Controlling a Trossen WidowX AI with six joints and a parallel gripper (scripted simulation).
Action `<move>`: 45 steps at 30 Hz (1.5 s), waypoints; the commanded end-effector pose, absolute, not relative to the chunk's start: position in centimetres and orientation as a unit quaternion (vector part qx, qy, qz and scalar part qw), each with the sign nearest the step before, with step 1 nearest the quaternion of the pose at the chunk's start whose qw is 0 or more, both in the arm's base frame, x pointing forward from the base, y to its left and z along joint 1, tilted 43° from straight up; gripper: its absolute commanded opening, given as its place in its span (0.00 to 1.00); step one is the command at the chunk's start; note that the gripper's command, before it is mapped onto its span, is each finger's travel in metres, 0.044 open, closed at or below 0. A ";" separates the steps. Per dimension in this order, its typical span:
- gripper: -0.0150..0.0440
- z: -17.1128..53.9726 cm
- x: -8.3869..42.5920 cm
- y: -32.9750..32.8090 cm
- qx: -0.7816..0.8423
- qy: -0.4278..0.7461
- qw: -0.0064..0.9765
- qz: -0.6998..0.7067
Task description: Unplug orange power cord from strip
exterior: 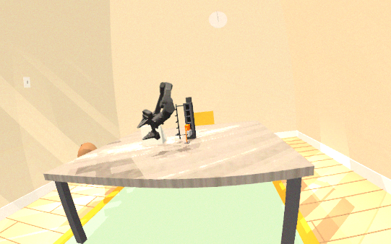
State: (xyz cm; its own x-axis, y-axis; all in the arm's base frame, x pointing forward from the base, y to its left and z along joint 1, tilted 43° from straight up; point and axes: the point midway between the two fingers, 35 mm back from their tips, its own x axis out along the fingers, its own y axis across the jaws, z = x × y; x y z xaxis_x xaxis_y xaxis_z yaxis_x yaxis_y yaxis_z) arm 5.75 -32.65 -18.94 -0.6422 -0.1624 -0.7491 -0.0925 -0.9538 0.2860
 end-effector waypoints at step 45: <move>0.53 0.5 25.2 -12.4 0.694 0.595 0.237 -0.329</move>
